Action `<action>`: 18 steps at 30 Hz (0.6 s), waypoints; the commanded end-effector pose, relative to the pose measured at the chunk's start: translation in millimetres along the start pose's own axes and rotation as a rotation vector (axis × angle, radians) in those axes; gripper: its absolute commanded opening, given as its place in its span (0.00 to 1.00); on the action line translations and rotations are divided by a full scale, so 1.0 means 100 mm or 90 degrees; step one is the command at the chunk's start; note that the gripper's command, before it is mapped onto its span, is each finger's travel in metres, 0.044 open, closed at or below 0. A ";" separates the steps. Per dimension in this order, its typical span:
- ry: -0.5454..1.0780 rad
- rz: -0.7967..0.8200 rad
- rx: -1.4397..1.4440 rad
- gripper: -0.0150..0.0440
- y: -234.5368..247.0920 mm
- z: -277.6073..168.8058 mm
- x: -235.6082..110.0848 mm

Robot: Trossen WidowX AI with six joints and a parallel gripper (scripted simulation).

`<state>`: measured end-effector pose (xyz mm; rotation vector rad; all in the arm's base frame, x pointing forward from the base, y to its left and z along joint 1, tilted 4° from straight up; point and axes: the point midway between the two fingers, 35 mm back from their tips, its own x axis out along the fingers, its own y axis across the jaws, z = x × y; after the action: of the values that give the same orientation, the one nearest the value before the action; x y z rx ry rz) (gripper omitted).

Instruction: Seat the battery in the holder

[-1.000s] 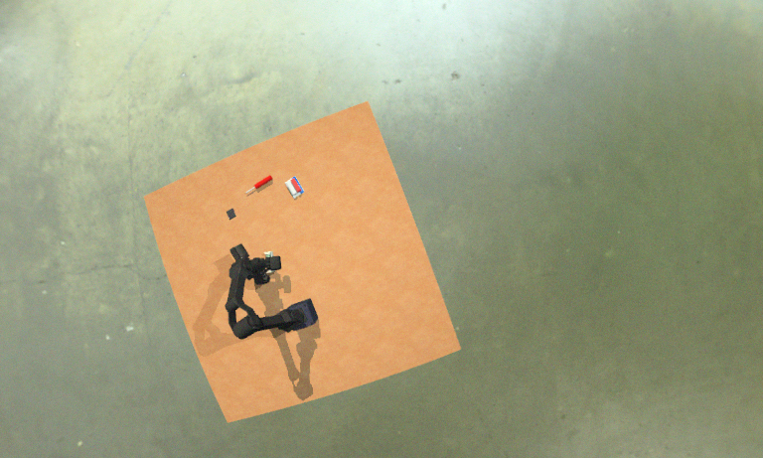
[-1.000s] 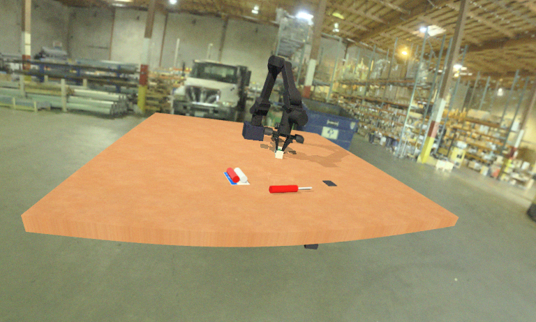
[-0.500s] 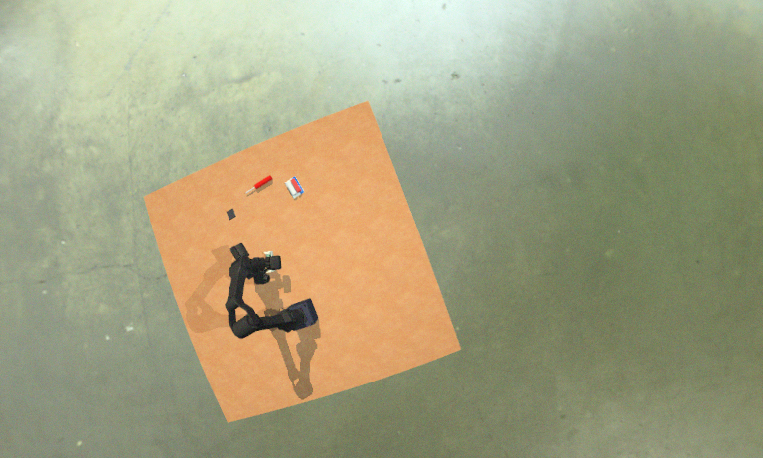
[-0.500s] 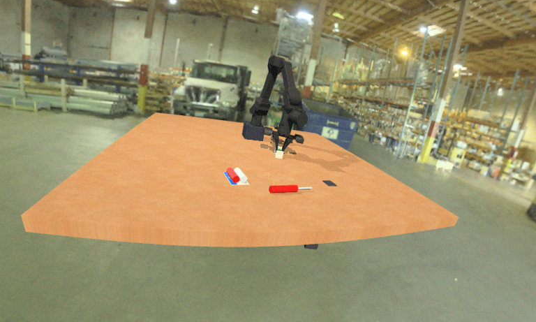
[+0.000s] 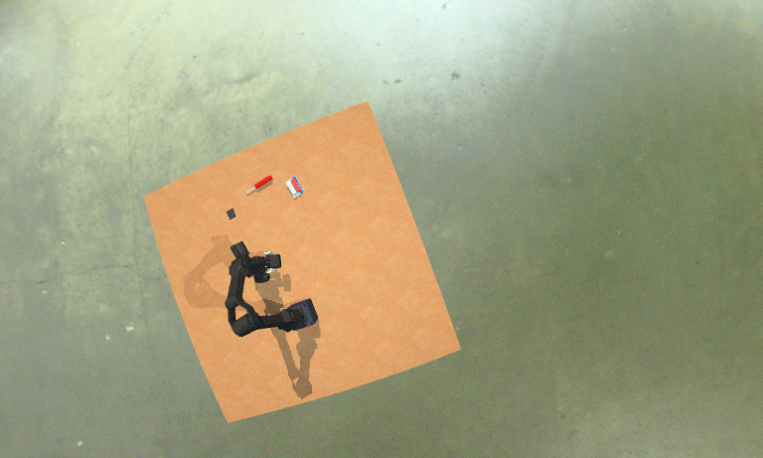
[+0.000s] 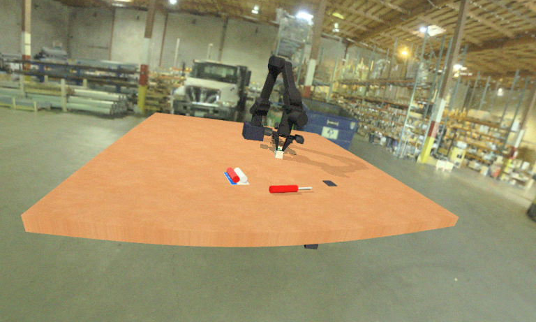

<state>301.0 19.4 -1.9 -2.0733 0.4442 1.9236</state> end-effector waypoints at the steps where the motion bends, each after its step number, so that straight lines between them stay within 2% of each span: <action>1: -0.009 0.001 -0.004 0.38 0.00 -0.02 0.02; 13: -0.013 0.000 -0.004 0.38 0.00 -0.04 0.02; 17: -0.013 0.000 -0.004 0.55 0.00 -0.04 0.02; 18: -0.013 0.000 -0.004 0.55 0.00 -0.04 0.02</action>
<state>304.5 17.5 -2.3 -2.0572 0.4395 1.9396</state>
